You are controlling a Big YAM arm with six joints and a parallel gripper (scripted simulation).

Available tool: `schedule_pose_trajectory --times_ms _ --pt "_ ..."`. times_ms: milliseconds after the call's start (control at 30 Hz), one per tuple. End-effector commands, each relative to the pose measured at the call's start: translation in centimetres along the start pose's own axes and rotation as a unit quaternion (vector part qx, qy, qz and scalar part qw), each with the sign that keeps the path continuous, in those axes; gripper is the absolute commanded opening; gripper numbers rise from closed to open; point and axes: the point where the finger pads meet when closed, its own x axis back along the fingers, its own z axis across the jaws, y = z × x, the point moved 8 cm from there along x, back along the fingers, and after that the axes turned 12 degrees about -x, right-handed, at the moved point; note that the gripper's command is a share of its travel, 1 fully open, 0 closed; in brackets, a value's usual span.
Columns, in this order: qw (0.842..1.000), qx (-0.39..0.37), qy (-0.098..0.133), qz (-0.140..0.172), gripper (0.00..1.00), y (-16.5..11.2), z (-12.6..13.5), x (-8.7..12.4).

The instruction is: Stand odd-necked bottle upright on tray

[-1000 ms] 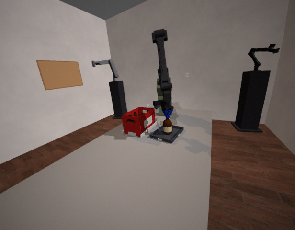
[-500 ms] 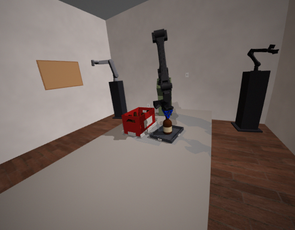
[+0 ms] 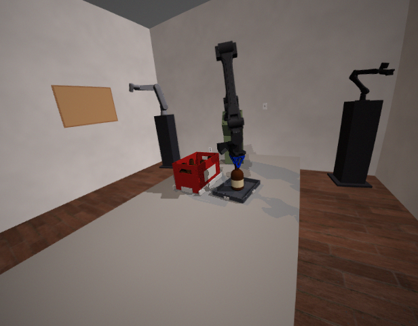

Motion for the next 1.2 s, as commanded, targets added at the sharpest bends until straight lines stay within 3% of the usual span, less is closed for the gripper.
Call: schedule_pose_trajectory --times_ms 0,400,433,1167 --pt "1.000 0.003 0.021 -0.005 0.00 0.64 1.61 0.50" --pt "1.000 0.003 0.021 -0.005 0.00 0.64 1.61 0.50" --pt "1.000 0.003 0.021 -0.005 1.00 0.64 1.61 0.50" --pt "1.000 0.002 0.019 -0.005 1.00 0.61 1.43 0.46"
